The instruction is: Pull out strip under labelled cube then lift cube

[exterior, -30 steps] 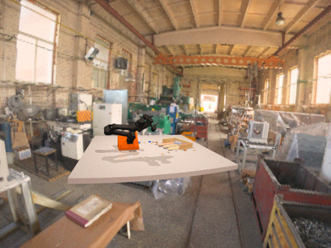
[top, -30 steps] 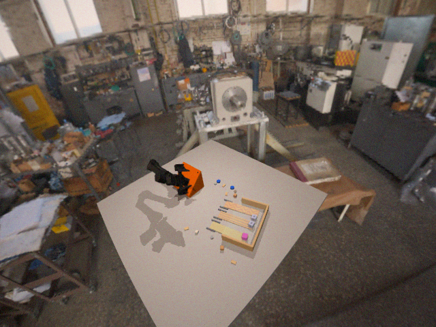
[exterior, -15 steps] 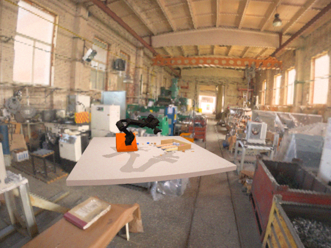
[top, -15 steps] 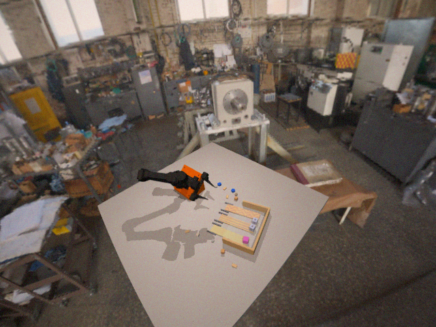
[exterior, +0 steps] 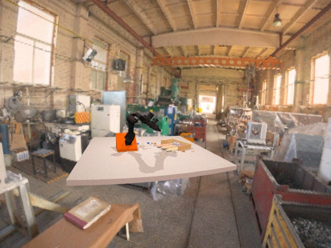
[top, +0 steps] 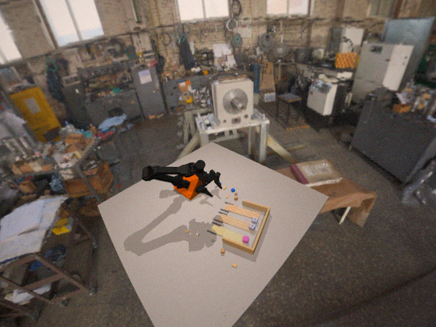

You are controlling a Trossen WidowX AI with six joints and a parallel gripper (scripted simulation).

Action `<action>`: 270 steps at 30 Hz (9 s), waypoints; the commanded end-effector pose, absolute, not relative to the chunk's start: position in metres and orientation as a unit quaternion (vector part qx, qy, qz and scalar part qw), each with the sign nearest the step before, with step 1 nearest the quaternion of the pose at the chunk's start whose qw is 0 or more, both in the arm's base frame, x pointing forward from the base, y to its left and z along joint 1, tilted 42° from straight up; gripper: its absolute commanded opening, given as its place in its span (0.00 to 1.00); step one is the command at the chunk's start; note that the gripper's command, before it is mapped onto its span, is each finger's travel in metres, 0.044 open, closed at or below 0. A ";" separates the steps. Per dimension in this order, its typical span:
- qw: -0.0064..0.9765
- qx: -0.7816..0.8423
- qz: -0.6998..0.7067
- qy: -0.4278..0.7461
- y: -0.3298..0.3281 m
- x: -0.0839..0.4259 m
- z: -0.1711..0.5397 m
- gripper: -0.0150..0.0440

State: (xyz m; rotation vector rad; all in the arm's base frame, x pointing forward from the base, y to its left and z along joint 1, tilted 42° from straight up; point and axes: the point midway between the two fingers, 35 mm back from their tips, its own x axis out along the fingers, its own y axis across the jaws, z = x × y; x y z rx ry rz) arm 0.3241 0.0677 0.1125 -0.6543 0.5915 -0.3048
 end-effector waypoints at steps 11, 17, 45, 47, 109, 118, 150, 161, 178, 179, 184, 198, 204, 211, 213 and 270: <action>0.855 -0.341 -0.148 0.361 0.061 0.351 0.102 0.62; 0.797 -0.343 -0.165 0.468 0.036 0.383 0.083 0.35; 0.629 -0.296 -0.196 0.691 -0.036 0.400 0.038 0.25; 0.629 -0.296 -0.196 0.691 -0.039 0.400 0.036 0.25; 0.628 -0.297 -0.198 0.691 -0.074 0.394 -0.003 0.25; 0.628 -0.297 -0.198 0.691 -0.075 0.394 -0.003 0.25; 0.628 -0.298 -0.198 0.691 -0.078 0.373 -0.003 0.25; 0.627 -0.298 -0.197 0.692 -0.080 0.356 -0.001 0.25; 0.627 -0.298 -0.197 0.692 -0.083 0.330 0.001 0.25; 0.627 -0.298 -0.197 0.692 -0.083 0.329 0.001 0.25; 0.627 -0.298 -0.197 0.693 -0.084 0.321 0.002 0.25; 0.626 -0.298 -0.197 0.693 -0.086 0.300 0.005 0.25; 0.626 -0.298 -0.197 0.693 -0.087 0.291 0.006 0.25; 0.626 -0.299 -0.197 0.693 -0.088 0.281 0.007 0.25; 0.625 -0.299 -0.197 0.693 -0.089 0.278 0.008 0.25; 0.624 -0.299 -0.196 0.695 -0.096 0.210 0.017 0.25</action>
